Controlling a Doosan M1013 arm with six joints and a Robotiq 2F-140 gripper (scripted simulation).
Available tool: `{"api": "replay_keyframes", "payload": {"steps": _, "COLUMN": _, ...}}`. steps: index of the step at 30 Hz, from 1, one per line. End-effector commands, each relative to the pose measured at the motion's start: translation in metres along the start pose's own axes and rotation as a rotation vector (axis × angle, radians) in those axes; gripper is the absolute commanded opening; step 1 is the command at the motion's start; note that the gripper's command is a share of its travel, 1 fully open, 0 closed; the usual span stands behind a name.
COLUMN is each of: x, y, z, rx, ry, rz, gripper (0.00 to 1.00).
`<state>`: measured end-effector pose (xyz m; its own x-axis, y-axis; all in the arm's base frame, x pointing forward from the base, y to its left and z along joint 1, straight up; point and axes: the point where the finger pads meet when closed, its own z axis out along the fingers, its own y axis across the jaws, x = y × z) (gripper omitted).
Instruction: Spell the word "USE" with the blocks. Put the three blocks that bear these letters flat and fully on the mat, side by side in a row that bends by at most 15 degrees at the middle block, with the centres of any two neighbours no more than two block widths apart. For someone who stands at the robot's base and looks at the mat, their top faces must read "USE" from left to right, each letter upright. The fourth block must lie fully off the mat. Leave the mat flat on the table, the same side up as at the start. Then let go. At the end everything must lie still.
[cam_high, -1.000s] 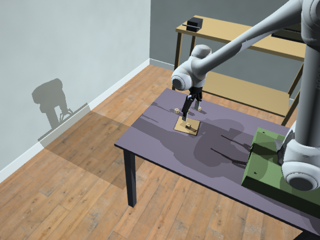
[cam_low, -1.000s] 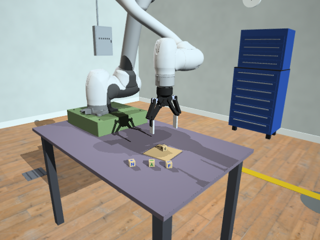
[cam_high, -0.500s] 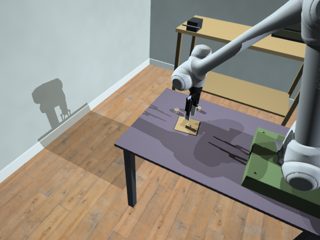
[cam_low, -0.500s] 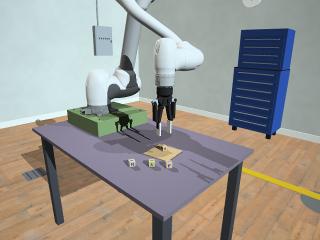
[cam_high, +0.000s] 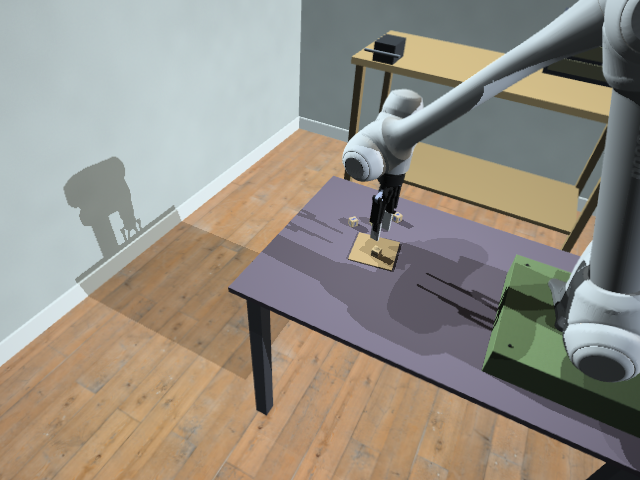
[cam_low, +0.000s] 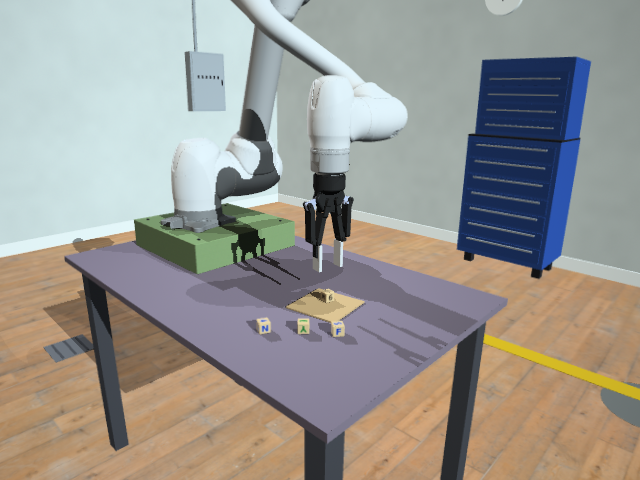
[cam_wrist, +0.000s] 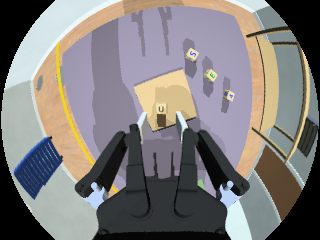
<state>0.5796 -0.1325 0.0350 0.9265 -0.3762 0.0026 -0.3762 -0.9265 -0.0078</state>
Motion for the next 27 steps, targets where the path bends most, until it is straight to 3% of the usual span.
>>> {"api": "replay_keyframes", "payload": {"steps": 1, "x": 0.000, "y": 0.000, "z": 0.000, "rx": 0.000, "ry": 0.000, "rz": 0.000, "gripper": 0.37}}
{"api": "replay_keyframes", "payload": {"steps": 27, "x": 0.000, "y": 0.000, "z": 0.016, "rx": 0.000, "ry": 0.000, "rz": 0.000, "gripper": 0.37}}
